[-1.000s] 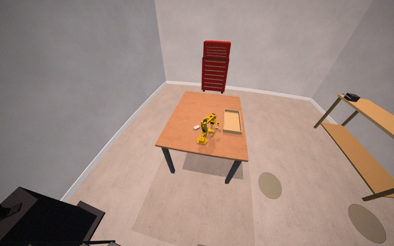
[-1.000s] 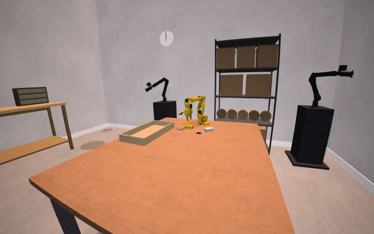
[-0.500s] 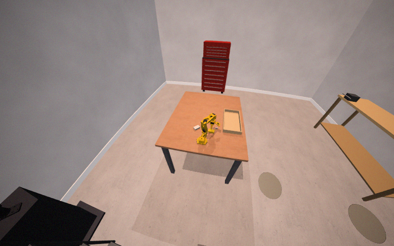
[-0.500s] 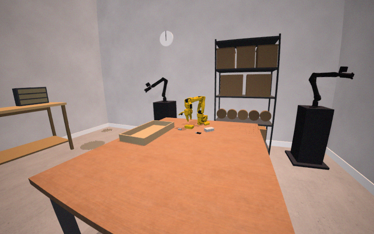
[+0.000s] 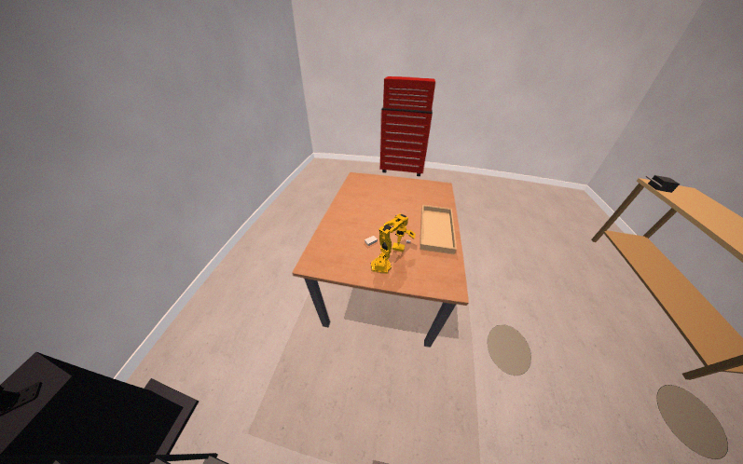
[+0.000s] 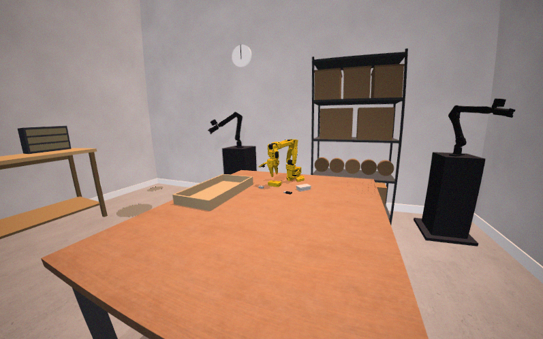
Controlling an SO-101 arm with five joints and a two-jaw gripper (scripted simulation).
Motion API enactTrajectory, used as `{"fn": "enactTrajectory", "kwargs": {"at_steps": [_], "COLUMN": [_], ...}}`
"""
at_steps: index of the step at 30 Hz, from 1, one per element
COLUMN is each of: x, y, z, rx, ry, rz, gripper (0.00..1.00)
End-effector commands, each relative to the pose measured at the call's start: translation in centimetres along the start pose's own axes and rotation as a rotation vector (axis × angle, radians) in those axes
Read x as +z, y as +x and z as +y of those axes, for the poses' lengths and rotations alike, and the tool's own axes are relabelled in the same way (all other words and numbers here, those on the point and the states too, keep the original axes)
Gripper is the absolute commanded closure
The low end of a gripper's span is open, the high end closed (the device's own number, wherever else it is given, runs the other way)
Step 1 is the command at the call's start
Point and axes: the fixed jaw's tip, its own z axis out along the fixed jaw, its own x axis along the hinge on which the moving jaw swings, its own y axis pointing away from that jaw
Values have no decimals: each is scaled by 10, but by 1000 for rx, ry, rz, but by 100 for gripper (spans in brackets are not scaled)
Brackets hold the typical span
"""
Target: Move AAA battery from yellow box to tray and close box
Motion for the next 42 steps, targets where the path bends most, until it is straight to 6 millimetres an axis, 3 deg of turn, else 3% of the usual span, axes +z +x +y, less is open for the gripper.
{"fn": "enactTrajectory", "kwargs": {"at_steps": [1, 17, 42], "x": [1, 29, 39], "y": [0, 0, 0], "z": [4, 4, 3], "rx": [2, 2, 2], "ry": [-23, -23, -23], "rz": [-9, -9, -9], "gripper": [69, 69, 69]}}
